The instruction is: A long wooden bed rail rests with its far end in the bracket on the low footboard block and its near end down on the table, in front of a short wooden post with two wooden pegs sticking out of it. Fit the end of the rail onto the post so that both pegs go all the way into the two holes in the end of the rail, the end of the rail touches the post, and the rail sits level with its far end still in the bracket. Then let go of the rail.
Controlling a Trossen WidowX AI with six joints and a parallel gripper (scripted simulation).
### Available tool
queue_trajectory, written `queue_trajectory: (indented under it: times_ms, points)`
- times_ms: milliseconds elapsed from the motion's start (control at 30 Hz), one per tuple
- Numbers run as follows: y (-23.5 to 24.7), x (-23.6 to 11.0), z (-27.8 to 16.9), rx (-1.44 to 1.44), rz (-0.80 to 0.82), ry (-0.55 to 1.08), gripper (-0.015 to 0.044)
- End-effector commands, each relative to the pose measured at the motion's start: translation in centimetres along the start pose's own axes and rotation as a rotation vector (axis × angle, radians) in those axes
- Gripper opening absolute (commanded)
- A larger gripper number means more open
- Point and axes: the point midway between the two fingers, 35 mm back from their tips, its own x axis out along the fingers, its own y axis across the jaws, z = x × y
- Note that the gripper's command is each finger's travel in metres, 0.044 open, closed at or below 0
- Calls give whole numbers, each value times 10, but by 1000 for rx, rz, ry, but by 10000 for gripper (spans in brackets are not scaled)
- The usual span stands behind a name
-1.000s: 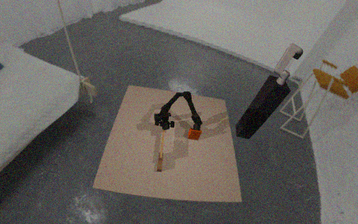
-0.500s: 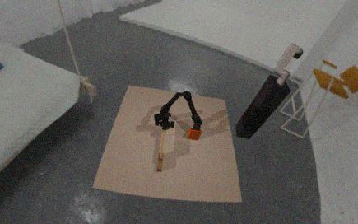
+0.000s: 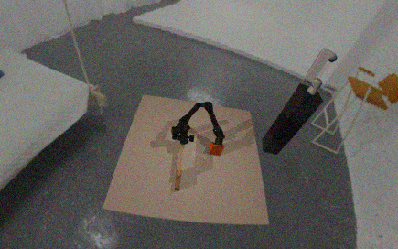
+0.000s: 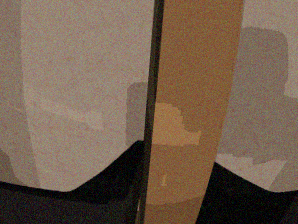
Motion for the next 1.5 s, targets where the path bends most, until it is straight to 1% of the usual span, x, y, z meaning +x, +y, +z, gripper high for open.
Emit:
queue_trajectory:
  times_ms: [0, 1467]
  points:
    - [-1, -3, 0, 1, -10, -6, 0]
    - [-1, -3, 3, 1, -10, -6, 0]
